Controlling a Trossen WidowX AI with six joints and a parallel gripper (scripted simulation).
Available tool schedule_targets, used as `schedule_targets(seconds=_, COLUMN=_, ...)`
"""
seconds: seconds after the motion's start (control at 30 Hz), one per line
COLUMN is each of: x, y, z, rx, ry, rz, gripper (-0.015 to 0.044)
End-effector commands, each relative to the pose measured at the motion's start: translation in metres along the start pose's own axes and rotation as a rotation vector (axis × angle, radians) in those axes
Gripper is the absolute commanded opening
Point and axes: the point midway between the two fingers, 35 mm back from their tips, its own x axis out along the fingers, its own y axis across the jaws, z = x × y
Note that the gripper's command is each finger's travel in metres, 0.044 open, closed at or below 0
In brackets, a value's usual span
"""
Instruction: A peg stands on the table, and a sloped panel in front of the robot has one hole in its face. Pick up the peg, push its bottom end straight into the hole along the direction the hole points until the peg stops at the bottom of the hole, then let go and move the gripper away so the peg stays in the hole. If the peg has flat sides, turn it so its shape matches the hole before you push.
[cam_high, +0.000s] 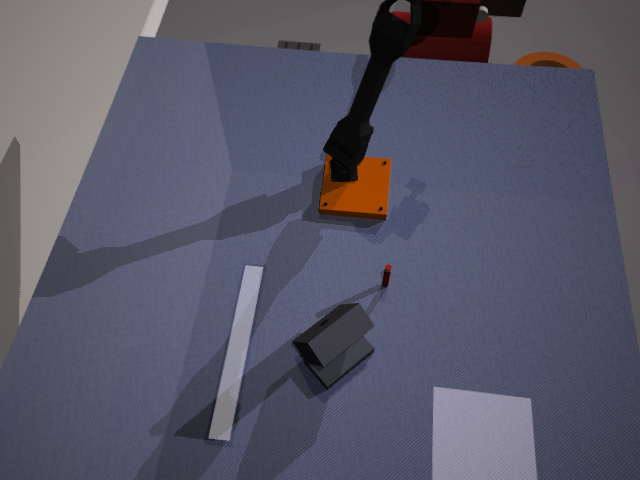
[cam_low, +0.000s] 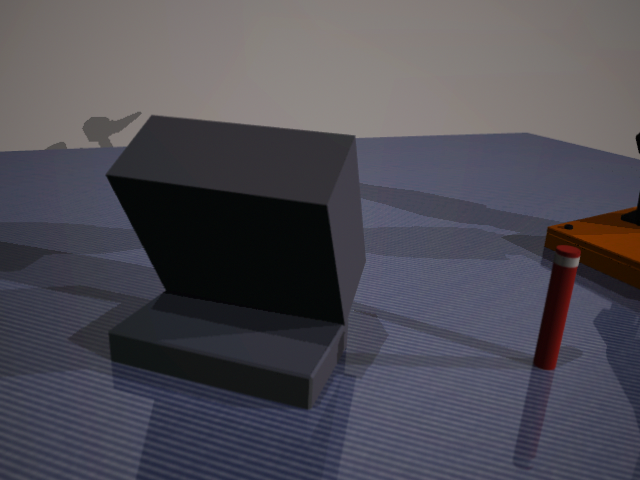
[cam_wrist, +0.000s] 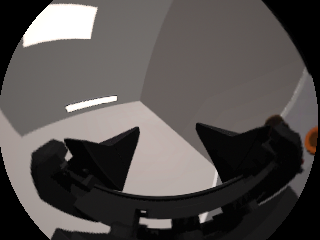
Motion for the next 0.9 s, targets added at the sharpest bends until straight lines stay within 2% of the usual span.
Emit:
schedule_targets(seconds=0.0, x=0.000, y=0.000, z=0.000, rx=-0.002, ry=-0.001, rz=-0.001, gripper=0.0426)
schedule_targets(seconds=0.03, x=-0.001, y=-0.001, z=0.002, rx=-0.006, ry=-0.005, rz=-0.005, gripper=0.0440)
schedule_targets(seconds=0.33, x=-0.035, y=-0.020, z=0.042, rx=-0.148, ry=-0.104, rz=-0.121, gripper=0.0440)
schedule_targets(seconds=0.87, x=-0.120, y=-0.045, z=0.114, rx=-0.491, ry=-0.259, rz=-0.394, gripper=0.0440)
